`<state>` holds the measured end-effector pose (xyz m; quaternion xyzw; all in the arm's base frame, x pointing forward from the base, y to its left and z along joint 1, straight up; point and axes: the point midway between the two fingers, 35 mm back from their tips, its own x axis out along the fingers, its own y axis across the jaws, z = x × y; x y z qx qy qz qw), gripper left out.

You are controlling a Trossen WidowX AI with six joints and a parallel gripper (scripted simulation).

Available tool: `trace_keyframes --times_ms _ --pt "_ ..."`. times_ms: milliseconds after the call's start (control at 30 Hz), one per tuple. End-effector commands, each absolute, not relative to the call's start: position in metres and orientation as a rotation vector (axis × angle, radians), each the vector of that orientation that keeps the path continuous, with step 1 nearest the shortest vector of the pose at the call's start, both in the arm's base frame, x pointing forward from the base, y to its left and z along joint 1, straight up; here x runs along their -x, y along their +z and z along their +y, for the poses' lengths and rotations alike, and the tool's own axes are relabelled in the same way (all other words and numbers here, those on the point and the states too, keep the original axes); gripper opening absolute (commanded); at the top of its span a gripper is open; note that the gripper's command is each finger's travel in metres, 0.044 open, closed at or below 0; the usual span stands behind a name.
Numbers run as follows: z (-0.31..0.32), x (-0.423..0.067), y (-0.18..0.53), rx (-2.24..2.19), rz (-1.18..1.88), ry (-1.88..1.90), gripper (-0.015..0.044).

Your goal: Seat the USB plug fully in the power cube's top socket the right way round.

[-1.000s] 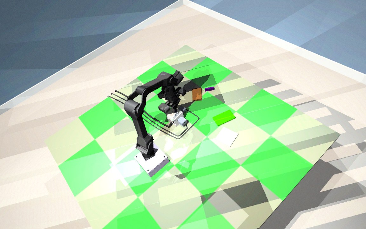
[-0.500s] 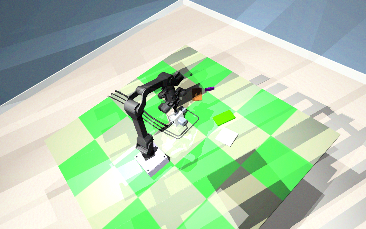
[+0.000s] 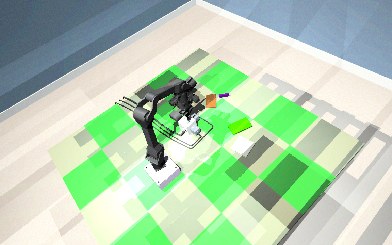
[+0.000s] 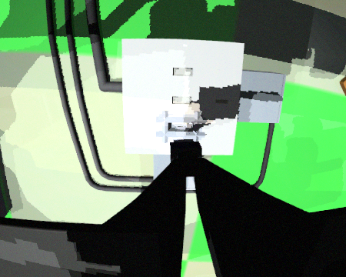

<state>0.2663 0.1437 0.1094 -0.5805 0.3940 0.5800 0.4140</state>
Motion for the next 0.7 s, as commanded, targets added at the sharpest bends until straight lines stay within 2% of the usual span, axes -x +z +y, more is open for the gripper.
trace_keyframes --times_ms 0,667 --pt "0.1444 -0.2664 0.109 1.451 0.988 1.456 0.0" --pt "0.1451 -0.2659 0.1066 1.438 0.991 1.451 0.0"
